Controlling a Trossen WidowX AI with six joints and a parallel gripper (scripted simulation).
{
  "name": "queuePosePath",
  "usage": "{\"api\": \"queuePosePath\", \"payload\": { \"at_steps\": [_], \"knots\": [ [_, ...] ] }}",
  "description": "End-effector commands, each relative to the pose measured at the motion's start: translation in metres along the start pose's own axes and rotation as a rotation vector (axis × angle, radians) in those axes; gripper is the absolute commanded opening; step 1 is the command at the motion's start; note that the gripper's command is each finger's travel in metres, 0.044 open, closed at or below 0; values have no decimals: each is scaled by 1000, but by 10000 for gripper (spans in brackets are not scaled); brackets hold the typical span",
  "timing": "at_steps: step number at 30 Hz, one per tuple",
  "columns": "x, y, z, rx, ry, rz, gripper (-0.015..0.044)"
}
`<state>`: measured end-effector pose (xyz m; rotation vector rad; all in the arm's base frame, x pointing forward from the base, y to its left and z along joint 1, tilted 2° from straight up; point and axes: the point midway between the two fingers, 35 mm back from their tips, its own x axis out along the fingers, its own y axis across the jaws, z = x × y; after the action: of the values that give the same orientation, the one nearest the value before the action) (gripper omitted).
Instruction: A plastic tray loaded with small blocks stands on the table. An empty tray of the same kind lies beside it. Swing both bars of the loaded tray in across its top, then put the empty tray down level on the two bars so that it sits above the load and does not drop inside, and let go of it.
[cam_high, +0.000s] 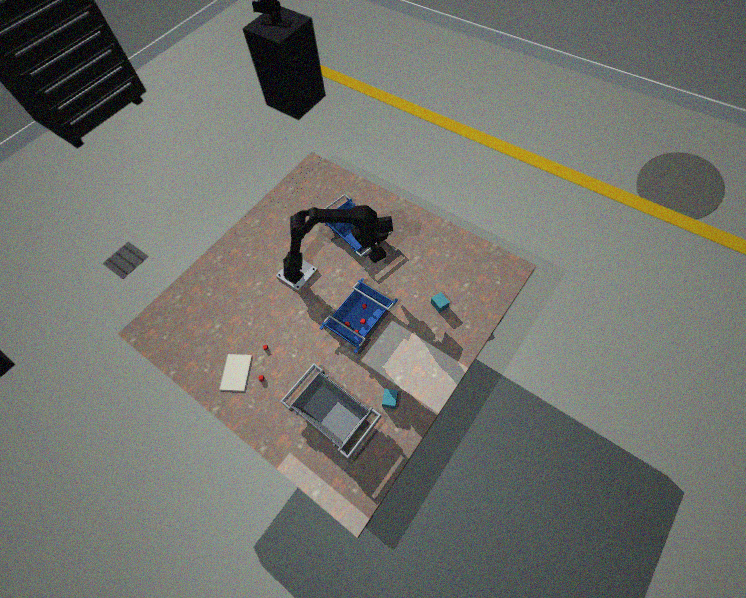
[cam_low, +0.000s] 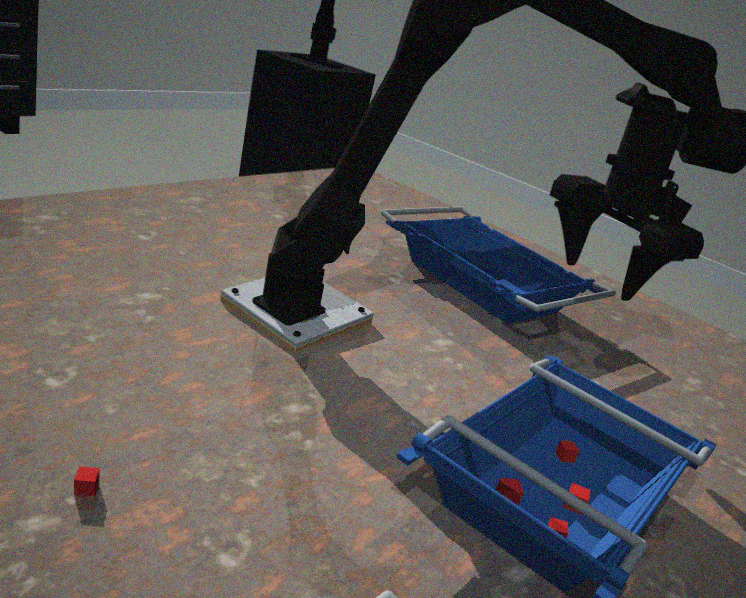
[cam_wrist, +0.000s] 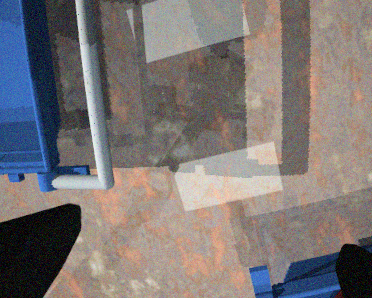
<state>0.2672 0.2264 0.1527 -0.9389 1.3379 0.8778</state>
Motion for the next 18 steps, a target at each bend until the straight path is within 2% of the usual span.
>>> {"api": "queuePosePath", "payload": {
  "at_steps": [1,13,18],
  "knots": [
    [7,70,4,-513,-6,13,440],
    [28,211,-33,-1688,-14,27,440],
    [30,219,-37,-1761,-14,28,440]
  ]
}}
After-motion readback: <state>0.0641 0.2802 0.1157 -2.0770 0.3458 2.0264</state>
